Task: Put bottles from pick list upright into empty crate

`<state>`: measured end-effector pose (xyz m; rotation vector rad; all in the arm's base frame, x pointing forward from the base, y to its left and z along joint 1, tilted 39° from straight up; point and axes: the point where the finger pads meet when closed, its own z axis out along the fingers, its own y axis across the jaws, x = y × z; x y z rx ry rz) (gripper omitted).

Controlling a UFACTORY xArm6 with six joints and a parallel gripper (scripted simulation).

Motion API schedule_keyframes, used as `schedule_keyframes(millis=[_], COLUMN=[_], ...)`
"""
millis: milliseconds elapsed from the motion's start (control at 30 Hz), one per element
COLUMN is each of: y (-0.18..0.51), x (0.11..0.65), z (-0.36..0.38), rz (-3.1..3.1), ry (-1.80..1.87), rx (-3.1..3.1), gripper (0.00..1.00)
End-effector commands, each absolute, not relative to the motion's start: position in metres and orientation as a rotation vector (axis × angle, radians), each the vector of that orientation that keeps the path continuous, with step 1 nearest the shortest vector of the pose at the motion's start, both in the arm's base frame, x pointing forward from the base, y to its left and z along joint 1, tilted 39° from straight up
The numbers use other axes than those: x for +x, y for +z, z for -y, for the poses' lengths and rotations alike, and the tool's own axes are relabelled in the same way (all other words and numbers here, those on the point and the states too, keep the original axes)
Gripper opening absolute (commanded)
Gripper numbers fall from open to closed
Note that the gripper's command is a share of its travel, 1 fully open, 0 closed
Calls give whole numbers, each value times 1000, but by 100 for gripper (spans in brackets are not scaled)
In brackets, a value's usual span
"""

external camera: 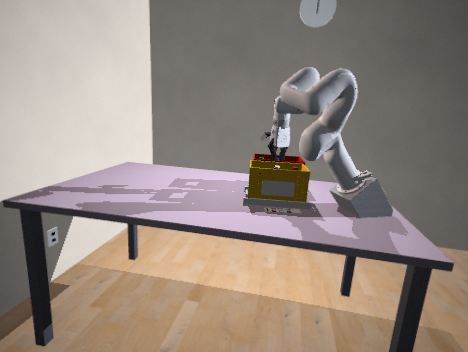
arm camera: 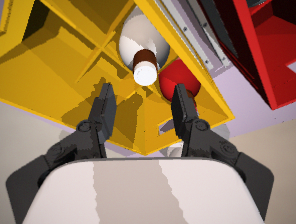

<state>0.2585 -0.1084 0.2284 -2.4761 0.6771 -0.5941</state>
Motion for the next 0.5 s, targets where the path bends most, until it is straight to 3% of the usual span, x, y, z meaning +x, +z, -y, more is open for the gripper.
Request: schedule_keyframes(millis=[0, 467], y=[241, 254], x=[250, 242], z=[114, 120], rz=[-675, -675], ry=[-597, -597], rx=[-2475, -2475], gripper=[65, 65])
